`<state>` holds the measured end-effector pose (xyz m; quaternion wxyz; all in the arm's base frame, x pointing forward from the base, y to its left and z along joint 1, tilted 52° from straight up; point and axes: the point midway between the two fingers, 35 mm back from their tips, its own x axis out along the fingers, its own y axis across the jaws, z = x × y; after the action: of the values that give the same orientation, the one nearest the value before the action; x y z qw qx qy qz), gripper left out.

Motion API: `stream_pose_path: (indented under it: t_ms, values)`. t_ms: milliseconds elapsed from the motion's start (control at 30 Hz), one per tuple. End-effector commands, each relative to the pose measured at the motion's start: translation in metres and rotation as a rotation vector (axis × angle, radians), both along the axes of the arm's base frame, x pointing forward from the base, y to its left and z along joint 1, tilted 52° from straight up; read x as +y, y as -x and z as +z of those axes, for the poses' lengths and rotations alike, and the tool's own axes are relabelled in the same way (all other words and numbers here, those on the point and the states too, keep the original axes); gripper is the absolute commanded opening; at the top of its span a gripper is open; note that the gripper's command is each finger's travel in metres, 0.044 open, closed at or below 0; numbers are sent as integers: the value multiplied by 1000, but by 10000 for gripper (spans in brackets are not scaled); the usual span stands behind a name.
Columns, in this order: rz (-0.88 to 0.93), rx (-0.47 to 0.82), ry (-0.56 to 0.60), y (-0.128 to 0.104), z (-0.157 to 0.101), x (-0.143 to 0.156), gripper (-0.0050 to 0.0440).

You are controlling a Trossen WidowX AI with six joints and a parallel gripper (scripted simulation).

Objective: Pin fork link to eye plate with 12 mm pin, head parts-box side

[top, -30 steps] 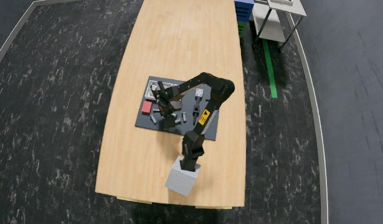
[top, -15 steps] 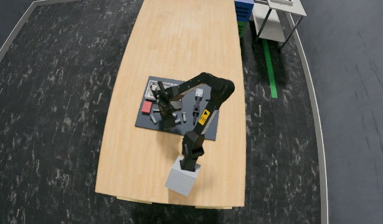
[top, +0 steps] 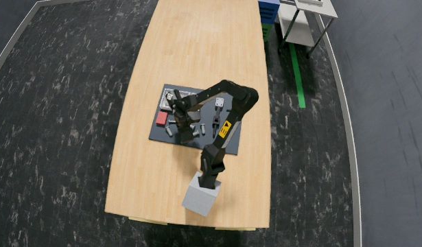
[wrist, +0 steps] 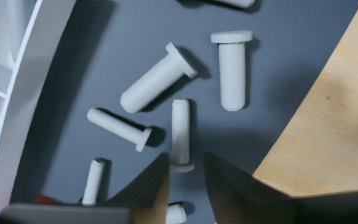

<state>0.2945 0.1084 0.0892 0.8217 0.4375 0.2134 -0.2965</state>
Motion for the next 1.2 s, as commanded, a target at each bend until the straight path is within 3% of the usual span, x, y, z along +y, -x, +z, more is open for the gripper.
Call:
stream_pose_path:
  t_ms: [0, 1167]
  values:
    - [2, -11, -6, -1, 4, 2, 90]
    - [3, 2, 0, -15, -13, -5, 90]
